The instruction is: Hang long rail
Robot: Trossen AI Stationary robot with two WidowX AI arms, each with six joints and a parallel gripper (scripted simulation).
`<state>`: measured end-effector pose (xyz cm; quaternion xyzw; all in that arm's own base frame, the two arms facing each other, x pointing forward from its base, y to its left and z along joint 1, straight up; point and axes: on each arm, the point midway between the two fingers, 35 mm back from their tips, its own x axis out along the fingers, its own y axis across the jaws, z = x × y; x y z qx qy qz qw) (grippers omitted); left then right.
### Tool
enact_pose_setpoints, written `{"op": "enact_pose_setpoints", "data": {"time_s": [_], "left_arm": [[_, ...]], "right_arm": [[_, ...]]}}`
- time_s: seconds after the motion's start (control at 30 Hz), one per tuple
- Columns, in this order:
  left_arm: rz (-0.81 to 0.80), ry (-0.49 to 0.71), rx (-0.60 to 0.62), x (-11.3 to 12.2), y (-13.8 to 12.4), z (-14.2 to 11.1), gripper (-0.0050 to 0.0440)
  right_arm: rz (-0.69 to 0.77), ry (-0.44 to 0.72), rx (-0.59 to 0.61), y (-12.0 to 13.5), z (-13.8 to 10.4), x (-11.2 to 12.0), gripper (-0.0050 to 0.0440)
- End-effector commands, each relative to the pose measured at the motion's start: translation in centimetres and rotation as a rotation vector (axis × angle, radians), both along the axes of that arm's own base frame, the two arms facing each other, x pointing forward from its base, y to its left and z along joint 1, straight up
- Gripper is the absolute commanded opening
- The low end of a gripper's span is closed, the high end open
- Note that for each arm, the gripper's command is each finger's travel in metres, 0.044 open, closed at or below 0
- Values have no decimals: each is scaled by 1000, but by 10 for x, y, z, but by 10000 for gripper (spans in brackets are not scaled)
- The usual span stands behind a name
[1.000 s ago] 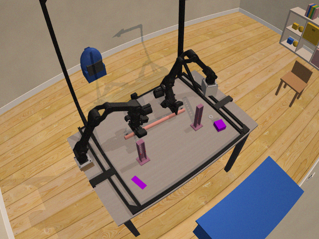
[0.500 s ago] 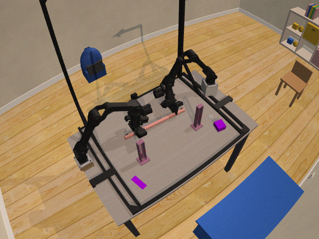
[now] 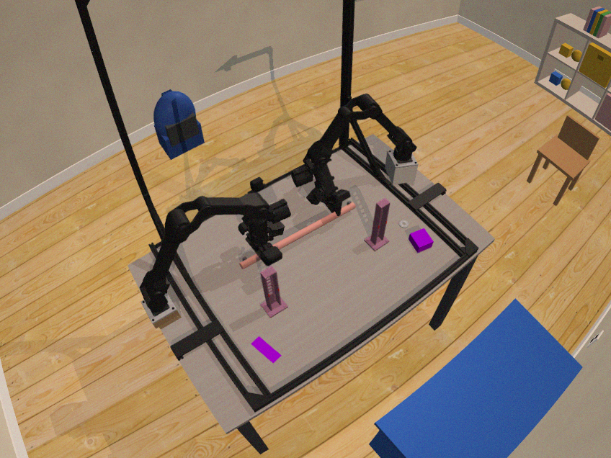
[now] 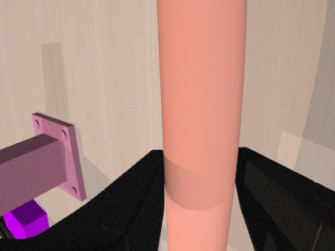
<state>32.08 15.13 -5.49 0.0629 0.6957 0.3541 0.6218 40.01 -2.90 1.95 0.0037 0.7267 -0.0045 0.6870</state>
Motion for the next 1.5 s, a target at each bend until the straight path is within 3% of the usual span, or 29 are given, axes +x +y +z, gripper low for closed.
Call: {"op": "enact_pose_setpoints", "data": {"time_s": [0.0,0.37,1.03,1.4,1.47], "left_arm": [[7,25,-10,1,0,21,0],[8,28,-11,1,0,22,0],[5,124,-57,1,0,18,0],[4,128,-58,0,-1,16,0],[4,128,-58,0,-1,16,0]], "right_arm": [[8,-39,0,-2,8,-3,0],[9,-42,0,-2,8,-3,0],[4,-137,-1,-1,-28,-1,0],[4,-141,-1,0,-30,1,0],[4,-141,-1,0,-30,1,48]]}}
